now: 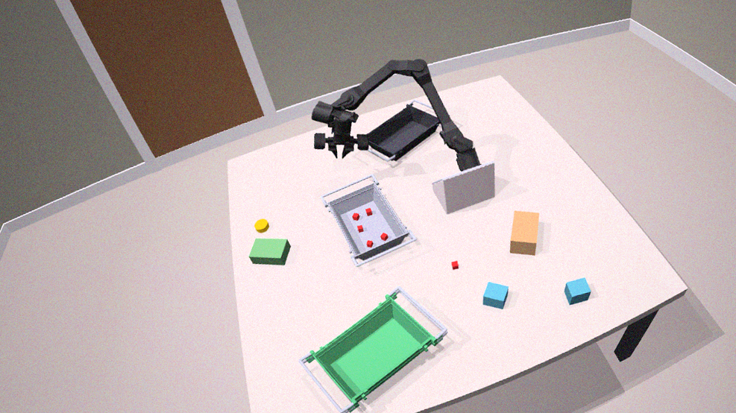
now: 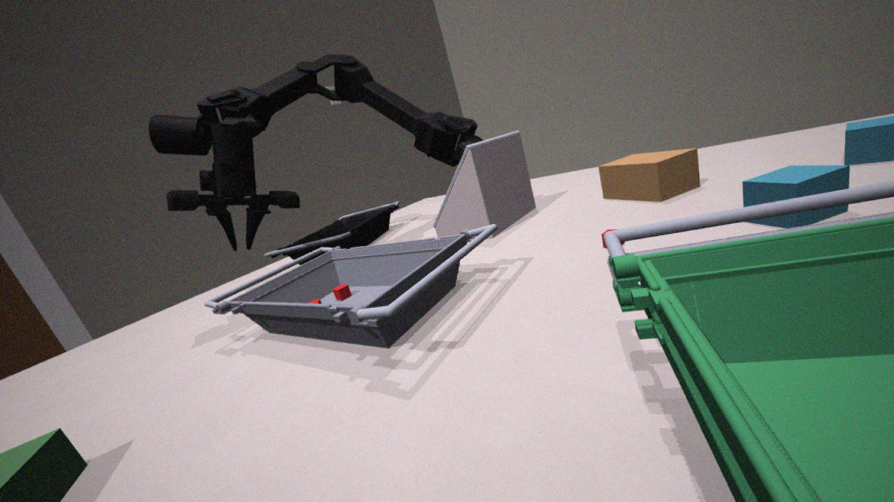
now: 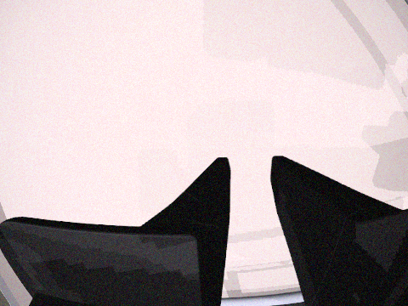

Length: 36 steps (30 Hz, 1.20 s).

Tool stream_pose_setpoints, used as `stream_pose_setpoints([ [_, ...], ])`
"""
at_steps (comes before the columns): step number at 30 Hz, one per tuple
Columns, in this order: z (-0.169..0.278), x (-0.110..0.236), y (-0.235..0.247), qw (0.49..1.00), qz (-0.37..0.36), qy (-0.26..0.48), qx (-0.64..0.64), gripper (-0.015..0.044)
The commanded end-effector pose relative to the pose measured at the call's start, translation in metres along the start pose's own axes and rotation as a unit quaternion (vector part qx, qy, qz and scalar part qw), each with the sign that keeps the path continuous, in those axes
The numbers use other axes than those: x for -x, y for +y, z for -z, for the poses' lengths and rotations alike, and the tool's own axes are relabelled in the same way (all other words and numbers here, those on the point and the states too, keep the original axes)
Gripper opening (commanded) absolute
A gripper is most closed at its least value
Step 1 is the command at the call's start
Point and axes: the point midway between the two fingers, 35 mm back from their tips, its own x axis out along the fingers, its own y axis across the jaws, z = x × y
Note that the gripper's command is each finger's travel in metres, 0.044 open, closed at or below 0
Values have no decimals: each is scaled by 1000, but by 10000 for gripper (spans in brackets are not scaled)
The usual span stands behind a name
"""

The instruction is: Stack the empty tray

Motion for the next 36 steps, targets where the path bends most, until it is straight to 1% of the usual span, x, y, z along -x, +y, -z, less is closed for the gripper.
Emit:
stream_pose_setpoints([
  [1,60,5,7,958,76,39,-274,82],
  [10,86,10,2,895,129,20,-426,82],
  [19,105,16,-4,804,164,-23,-571,82],
  [36,106,16,-4,802,164,-24,-574,82],
])
